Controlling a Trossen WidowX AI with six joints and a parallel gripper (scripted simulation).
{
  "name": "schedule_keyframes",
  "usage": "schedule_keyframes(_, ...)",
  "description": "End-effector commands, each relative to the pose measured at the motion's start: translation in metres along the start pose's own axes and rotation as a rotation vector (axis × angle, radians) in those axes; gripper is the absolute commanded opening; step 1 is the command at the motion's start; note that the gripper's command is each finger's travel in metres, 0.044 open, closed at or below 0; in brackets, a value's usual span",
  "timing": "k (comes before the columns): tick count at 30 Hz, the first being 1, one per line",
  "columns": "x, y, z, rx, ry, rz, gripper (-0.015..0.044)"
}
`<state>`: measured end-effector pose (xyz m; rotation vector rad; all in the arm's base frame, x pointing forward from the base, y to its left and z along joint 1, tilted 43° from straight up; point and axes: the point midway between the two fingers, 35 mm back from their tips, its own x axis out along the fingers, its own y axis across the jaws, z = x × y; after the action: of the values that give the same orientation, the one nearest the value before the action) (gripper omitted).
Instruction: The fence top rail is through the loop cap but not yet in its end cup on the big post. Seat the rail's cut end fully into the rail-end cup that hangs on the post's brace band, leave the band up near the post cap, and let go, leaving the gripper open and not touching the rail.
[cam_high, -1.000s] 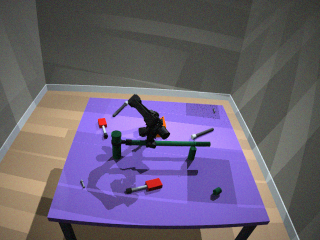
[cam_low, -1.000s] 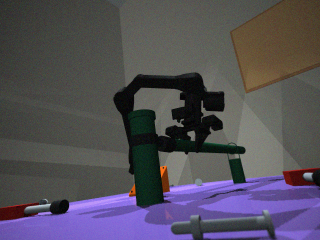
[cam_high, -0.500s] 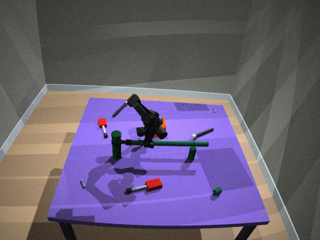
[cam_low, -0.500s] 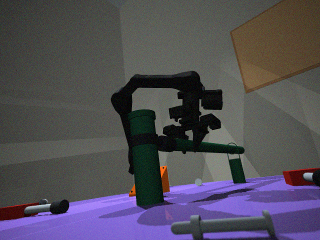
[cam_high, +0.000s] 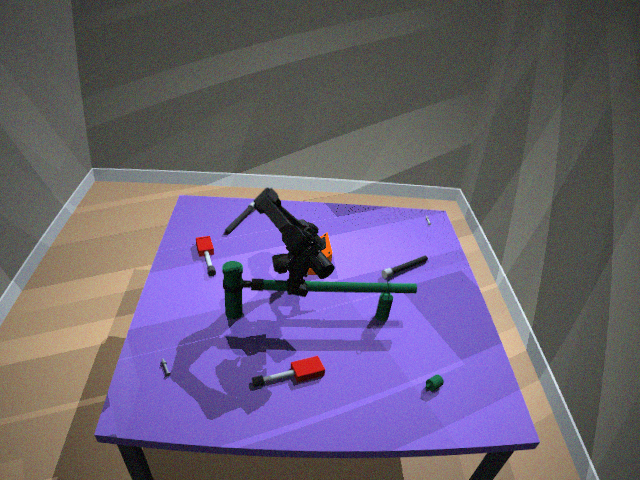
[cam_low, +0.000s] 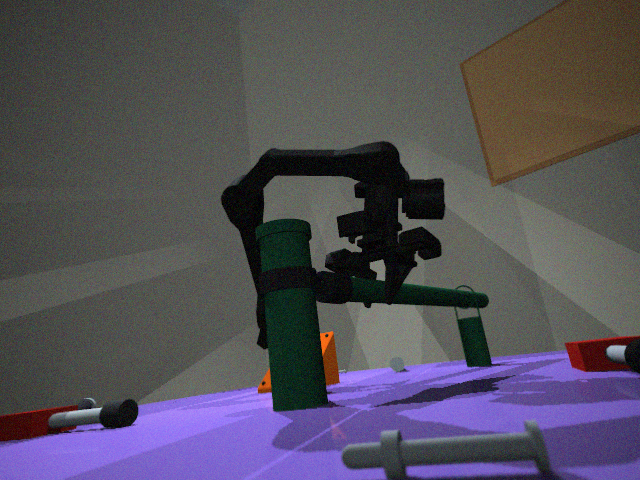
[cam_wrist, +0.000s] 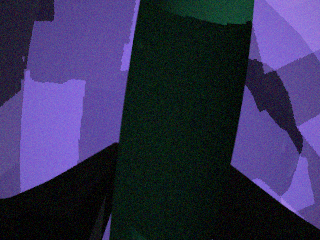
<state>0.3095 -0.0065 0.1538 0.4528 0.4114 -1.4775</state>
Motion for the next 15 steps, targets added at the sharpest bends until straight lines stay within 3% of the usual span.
schedule_keyframes(1,0.0,0.0,0.0,0.001,0.0,0.002,0.0157)
schedule_keyframes(11,-0.011,-0.012,-0.013,-0.001,0.014,0.023,0.042)
schedule_keyframes(15,-0.021,-0.026,-0.024,-0.002,0.026,0.043,0.044)
